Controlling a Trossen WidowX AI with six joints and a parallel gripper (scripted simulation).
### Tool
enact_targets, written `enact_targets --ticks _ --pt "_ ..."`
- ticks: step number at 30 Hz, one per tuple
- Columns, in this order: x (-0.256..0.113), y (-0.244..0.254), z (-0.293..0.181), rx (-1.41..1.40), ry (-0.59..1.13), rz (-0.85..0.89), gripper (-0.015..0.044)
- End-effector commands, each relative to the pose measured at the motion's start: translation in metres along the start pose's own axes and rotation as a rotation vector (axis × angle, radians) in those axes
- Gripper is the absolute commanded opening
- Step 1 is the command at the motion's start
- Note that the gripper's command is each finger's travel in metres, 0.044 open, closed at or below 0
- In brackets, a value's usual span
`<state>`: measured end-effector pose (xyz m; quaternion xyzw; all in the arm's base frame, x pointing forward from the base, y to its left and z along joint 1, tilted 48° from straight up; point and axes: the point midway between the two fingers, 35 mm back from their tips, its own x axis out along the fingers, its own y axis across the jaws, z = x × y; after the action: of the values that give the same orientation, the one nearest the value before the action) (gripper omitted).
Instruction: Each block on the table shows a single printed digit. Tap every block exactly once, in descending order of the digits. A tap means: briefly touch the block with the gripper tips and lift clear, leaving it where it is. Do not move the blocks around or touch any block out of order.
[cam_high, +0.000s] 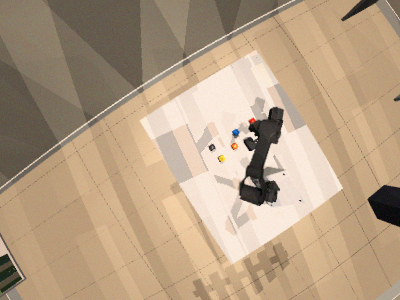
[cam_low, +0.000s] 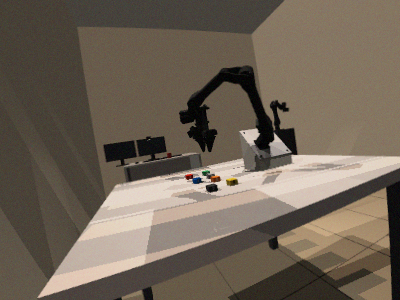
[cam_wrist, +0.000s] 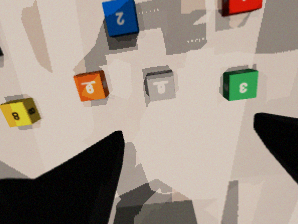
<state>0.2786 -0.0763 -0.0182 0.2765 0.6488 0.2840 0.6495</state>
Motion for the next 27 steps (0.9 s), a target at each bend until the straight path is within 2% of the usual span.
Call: enact_targets --ticks 1,13,20,27 --pt "-0.001 0.002 0.001 0.005 -0.006 0.003 0.0400" --pt "-0.001 0.004 0.001 0.005 -0.006 0.003 0.0400" --pt "-0.001 0.097 0.013 0.006 -0.005 0.008 0.0400" --pt "-0.001 0.099 0.013 0.006 -0.005 0.009 0.0400"
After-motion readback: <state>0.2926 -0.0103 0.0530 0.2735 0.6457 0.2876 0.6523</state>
